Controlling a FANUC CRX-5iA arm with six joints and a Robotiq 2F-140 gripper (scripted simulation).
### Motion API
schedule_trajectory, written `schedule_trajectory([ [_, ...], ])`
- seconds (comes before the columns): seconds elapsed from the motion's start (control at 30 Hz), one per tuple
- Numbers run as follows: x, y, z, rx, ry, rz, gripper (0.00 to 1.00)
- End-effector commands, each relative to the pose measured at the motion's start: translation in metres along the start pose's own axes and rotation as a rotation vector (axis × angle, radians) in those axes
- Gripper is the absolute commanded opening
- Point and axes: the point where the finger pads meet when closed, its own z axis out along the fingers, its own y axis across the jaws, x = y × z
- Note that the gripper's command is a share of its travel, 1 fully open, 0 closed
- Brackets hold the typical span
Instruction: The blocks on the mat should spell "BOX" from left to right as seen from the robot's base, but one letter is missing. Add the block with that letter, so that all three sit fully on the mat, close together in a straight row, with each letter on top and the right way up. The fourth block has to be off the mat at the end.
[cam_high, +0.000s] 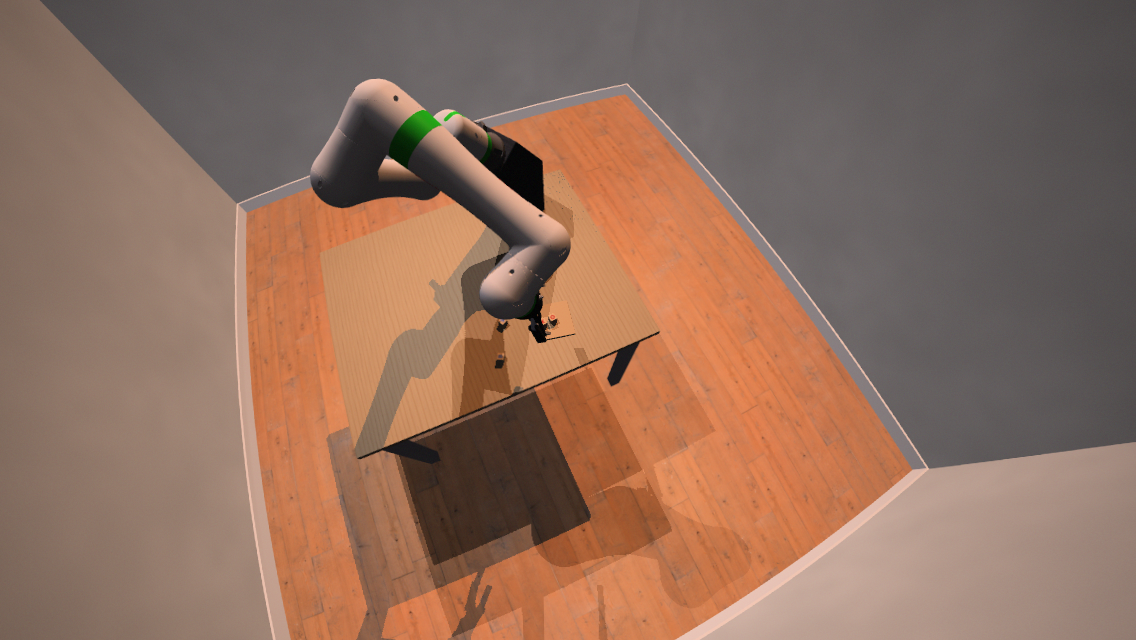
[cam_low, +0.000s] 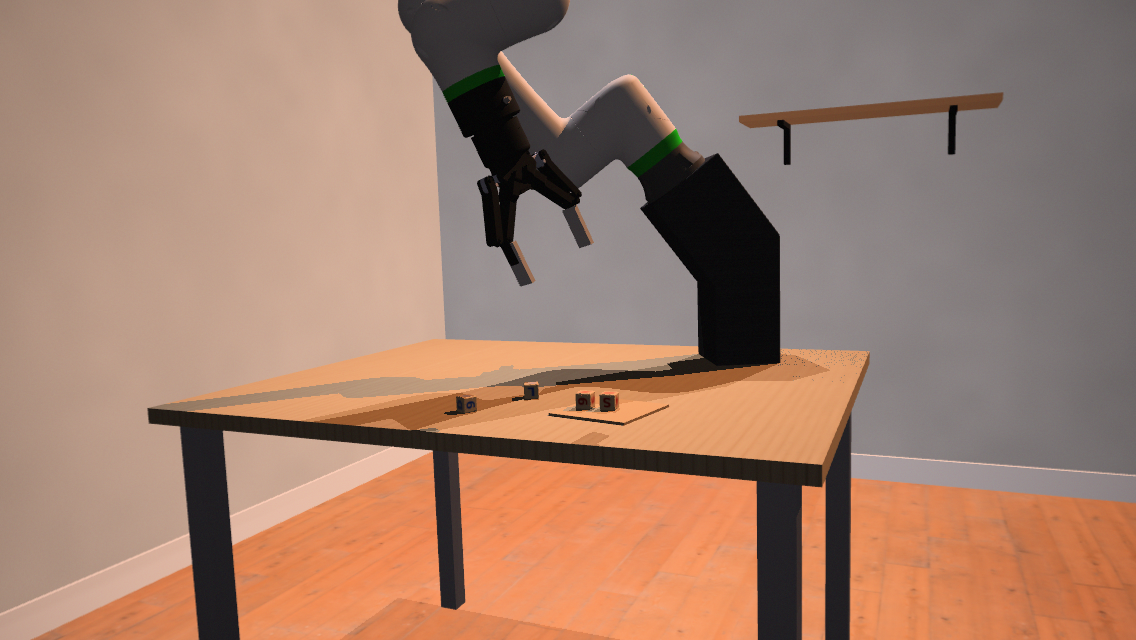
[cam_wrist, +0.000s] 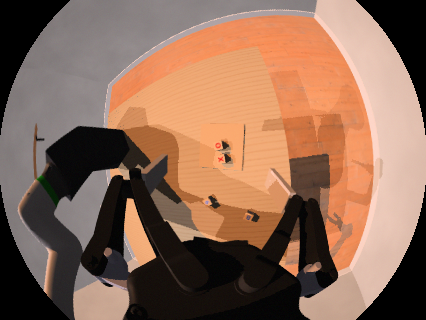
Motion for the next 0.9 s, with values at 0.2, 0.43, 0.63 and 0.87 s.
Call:
schedule_trajectory([
  [0.2,-0.004,0.006,0.048,-0.019,-0.028,-0.277,1.00],
  [0.43,-0.006,0.007,0.083,-0.022,-0.050,-0.486,1.00],
  [0.63,-0.008,0.005,0.110,-0.021,-0.064,-0.655,1.00],
  [0.87,-0.009,0.001,0.137,-0.017,-0.074,-0.829,1.00],
])
